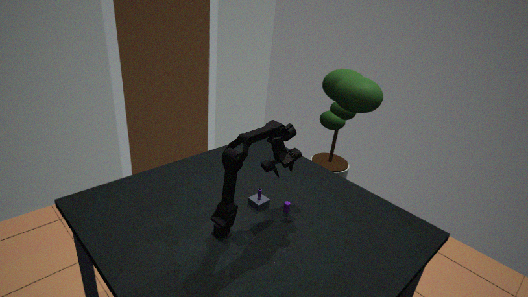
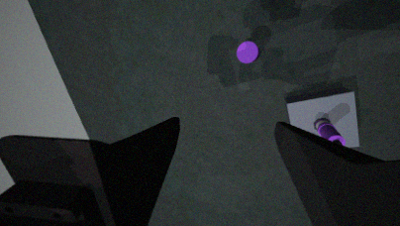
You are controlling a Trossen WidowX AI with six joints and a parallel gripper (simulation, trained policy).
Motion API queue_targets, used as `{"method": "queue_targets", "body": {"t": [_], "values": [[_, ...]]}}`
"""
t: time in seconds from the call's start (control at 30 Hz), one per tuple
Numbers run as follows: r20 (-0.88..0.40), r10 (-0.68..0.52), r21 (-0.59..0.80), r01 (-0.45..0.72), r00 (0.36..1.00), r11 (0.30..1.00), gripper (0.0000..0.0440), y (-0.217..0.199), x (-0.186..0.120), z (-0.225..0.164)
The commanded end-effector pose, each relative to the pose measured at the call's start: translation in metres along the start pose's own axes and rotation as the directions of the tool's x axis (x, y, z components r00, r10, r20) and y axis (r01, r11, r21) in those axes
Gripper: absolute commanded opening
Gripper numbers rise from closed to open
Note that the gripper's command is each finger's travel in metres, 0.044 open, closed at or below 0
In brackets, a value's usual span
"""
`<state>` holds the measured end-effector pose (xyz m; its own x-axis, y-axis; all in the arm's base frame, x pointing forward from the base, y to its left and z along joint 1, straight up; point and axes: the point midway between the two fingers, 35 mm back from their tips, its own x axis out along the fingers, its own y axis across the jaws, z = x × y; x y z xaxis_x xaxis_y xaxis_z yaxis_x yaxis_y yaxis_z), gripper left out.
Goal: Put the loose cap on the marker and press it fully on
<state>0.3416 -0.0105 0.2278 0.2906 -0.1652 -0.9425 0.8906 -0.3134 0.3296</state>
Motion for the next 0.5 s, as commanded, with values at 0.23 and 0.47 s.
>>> {"method": "queue_targets", "body": {"t": [0.23, 0.47], "values": [[-0.007, -0.079, 0.034, 0.079, 0.997, 0.996, 0.032, 0.004, 0.021, 0.01], [-0.012, -0.131, 0.056, 0.131, 0.991, 0.99, 0.0319, 0.006, 0.035, 0.017]]}}
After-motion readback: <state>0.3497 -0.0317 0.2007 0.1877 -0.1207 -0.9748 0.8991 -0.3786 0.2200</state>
